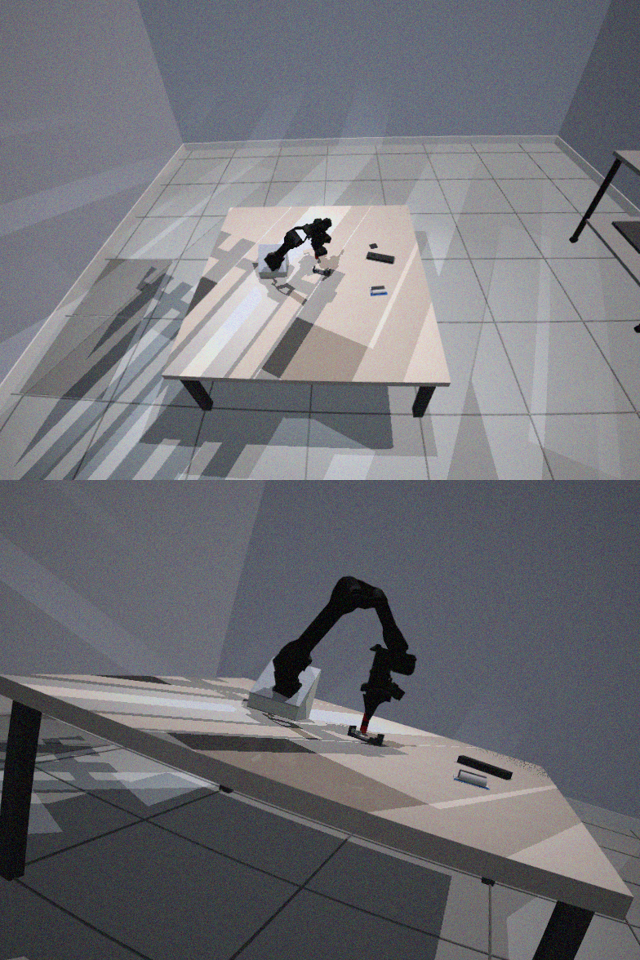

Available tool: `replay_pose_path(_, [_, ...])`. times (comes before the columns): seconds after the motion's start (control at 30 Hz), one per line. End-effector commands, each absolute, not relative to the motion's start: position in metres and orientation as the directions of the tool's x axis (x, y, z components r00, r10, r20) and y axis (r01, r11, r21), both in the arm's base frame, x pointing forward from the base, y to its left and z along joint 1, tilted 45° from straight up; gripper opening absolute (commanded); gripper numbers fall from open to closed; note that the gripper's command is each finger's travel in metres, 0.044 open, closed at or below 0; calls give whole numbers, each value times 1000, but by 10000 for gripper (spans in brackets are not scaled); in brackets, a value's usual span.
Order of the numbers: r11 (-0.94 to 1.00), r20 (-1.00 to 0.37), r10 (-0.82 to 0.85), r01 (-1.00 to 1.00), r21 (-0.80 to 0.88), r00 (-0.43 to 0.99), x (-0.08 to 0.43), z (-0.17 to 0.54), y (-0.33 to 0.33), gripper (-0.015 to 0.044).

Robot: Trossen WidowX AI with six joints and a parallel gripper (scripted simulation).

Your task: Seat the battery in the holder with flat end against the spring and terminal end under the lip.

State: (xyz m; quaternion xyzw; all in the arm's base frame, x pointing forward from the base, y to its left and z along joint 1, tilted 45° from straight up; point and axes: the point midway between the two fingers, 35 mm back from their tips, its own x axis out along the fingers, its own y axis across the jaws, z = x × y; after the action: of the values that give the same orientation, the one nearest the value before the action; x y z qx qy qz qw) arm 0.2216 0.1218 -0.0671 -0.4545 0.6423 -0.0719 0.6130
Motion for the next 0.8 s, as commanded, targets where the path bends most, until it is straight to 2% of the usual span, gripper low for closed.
replay_pose_path(0.0, [581,-723,-673,-494,-647,157,217,-74,126,0])
replay_pose_path(0.77, [581,-723,-673,-493,-648,156,199,-96,144,0])
